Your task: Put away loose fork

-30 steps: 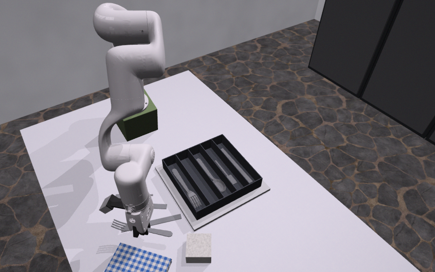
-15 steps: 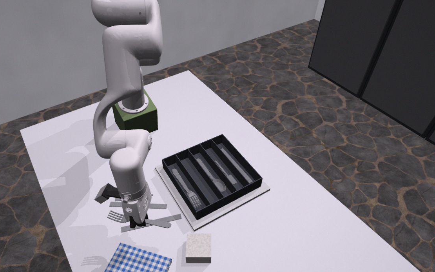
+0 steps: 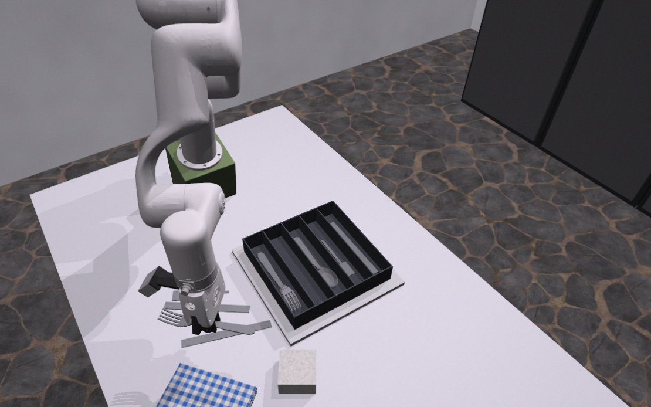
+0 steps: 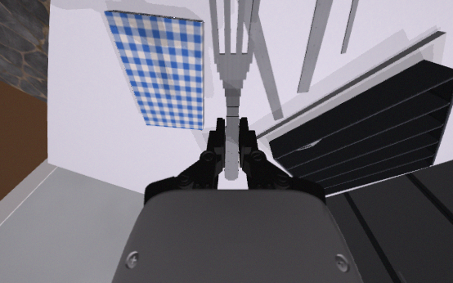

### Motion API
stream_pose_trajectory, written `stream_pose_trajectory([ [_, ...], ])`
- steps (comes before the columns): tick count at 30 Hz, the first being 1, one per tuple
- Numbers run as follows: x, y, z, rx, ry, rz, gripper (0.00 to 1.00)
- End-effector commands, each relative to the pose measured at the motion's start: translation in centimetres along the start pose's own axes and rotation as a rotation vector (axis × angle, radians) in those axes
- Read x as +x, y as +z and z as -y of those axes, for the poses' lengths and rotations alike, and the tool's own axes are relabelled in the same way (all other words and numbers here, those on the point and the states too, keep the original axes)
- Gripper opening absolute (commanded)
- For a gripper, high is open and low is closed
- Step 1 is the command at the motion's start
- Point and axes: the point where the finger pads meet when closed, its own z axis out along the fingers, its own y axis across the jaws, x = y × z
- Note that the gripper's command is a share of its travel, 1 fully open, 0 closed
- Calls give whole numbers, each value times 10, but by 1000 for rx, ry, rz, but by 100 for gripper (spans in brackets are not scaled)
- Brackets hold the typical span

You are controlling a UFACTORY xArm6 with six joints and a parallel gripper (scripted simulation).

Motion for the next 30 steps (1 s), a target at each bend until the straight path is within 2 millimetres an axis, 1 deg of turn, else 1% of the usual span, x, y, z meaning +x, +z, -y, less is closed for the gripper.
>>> stream_pose_trajectory([
  [1, -1, -3, 2, 5, 0, 2, 5],
  [18, -1, -3, 2, 5, 0, 2, 5],
  [20, -3, -3, -3, 4, 0, 1, 5],
  [21, -9, -4, -12, 4, 1, 0, 5],
  [22, -17, -4, -26, 4, 2, -3, 5],
  [24, -36, -5, -67, 4, 4, -7, 5],
  [26, -37, -4, -84, 4, 4, -8, 5],
  [28, -41, -3, -107, 5, 2, -5, 5],
  [30, -41, -3, -107, 5, 2, -5, 5],
])
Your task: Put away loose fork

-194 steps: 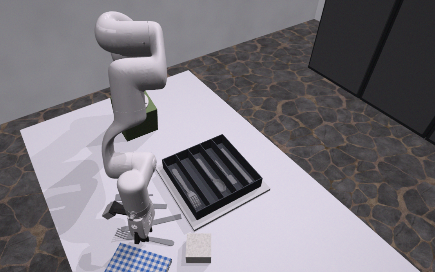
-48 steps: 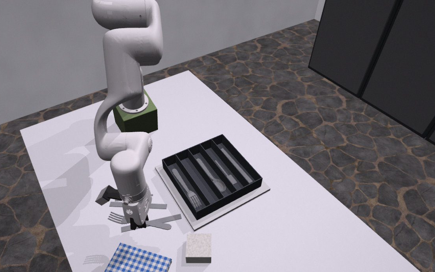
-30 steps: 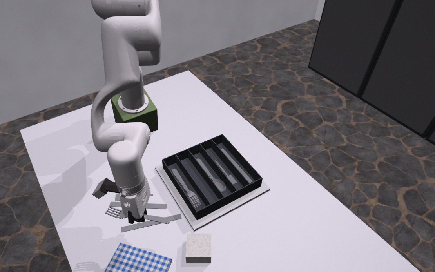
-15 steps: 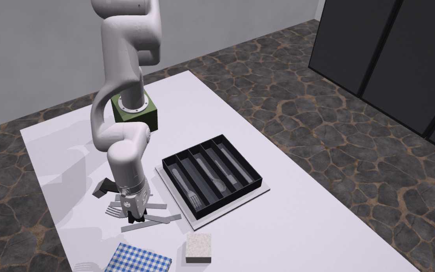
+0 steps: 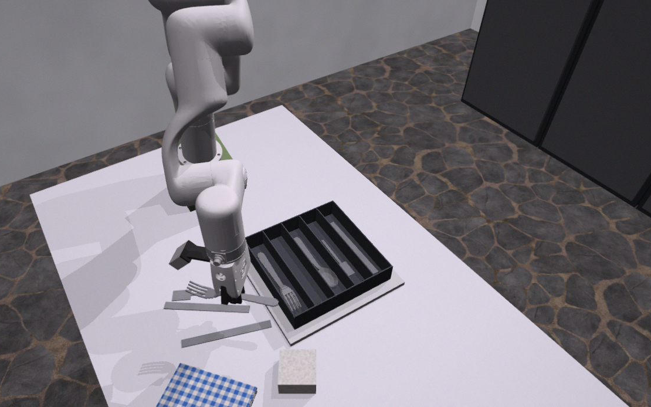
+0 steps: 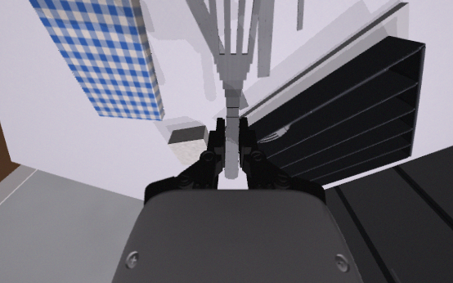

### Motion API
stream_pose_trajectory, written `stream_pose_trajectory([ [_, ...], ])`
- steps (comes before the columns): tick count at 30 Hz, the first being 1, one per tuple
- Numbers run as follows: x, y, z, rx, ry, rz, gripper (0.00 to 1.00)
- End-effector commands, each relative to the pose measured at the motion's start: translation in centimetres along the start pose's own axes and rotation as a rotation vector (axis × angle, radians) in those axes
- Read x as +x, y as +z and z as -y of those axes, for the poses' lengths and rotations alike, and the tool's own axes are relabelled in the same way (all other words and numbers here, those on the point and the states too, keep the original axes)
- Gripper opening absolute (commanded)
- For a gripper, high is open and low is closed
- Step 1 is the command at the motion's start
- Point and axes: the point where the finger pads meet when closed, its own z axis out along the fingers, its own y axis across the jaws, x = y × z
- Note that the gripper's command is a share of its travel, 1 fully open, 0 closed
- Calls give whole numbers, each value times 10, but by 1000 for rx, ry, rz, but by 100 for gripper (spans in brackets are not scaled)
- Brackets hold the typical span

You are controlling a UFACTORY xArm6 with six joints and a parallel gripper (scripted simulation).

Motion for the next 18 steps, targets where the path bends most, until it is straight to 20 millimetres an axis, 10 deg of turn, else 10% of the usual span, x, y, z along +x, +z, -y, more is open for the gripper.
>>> stream_pose_trajectory([
  [1, -17, -2, -66, 27, 5, 3, 5],
  [11, -33, -1, -168, 26, 3, 8, 5],
  [18, -33, -1, -168, 26, 2, 8, 5],
])
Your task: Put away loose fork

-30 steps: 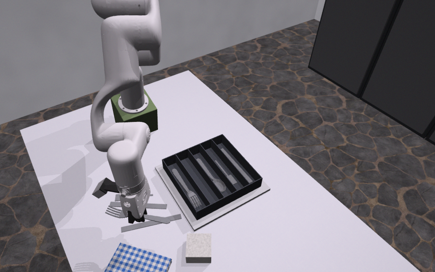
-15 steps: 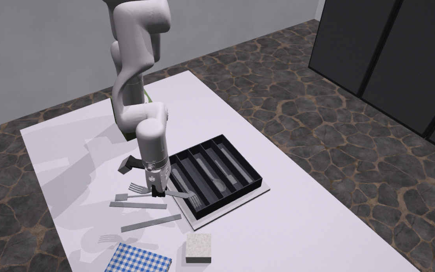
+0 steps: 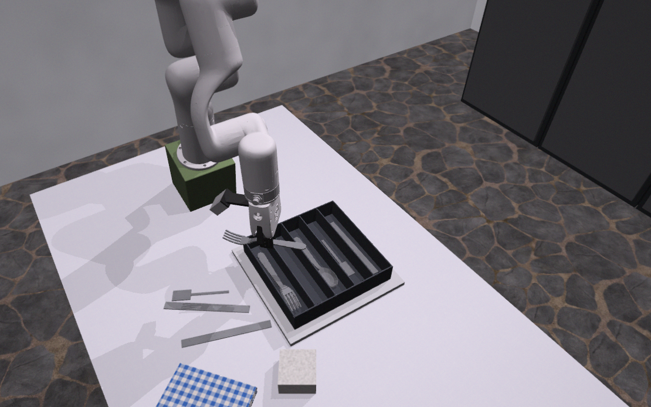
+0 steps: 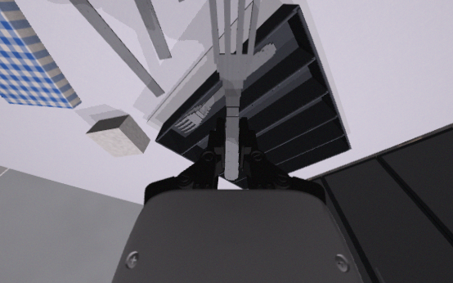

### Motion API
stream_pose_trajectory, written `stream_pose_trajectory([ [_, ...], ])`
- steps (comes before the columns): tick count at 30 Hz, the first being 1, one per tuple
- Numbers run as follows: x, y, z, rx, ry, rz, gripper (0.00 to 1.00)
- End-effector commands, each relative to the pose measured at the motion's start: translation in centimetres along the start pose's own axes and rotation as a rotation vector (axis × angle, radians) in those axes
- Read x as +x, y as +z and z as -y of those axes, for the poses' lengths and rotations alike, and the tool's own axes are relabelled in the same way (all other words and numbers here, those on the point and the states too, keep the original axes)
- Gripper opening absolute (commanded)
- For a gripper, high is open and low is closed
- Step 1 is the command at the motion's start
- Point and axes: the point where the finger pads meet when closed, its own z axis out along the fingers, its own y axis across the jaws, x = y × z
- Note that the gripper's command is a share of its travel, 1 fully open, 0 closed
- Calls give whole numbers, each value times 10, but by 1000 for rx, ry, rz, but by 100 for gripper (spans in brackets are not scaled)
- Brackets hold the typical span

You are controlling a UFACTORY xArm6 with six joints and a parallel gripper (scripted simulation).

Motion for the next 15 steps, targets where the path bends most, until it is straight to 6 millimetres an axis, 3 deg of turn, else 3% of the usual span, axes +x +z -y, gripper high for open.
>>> stream_pose_trajectory([
  [1, -3, -5, -7, 20, 1, -7, 5],
  [7, -3, -5, -7, 20, -90, -8, 5],
  [15, -3, -5, -7, 18, -412, -11, 5],
])
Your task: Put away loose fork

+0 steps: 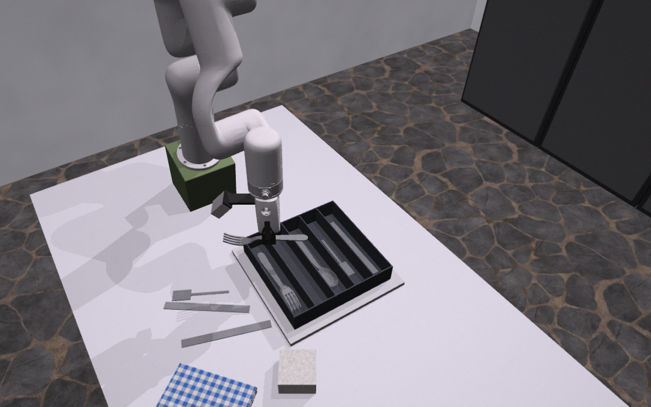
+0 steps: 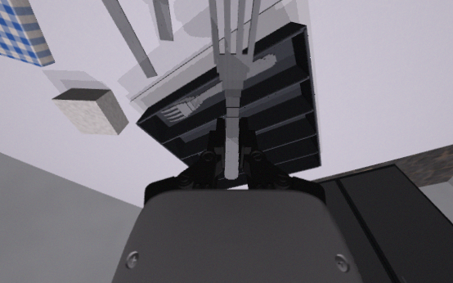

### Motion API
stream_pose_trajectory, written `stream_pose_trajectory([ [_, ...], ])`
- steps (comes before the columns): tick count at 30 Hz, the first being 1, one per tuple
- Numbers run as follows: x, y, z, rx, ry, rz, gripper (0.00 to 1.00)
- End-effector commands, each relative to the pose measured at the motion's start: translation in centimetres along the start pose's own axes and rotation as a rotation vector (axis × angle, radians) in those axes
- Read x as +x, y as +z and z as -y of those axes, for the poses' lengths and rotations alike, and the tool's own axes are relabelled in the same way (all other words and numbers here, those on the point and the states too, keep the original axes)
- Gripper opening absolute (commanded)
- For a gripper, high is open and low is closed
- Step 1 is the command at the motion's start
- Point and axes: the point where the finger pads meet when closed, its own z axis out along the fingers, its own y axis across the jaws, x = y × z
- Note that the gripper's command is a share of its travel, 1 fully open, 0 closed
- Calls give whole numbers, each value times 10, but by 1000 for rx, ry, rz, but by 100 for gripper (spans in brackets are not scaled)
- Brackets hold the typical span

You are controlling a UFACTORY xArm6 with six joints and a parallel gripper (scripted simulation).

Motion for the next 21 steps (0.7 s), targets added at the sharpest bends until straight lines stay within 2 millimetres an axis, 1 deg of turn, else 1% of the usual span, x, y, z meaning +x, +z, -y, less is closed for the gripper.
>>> stream_pose_trajectory([
  [1, -1, -1, 1, -4, -178, 14, 5],
  [4, -1, -1, 1, -2, -383, 15, 5],
  [16, -2, -1, 1, 19, -916, -21, 5],
  [18, -2, -1, 1, 19, -916, -21, 5],
  [19, -2, -1, 1, 20, -1050, -25, 5],
  [21, -2, -1, 1, 23, -1119, -31, 5],
])
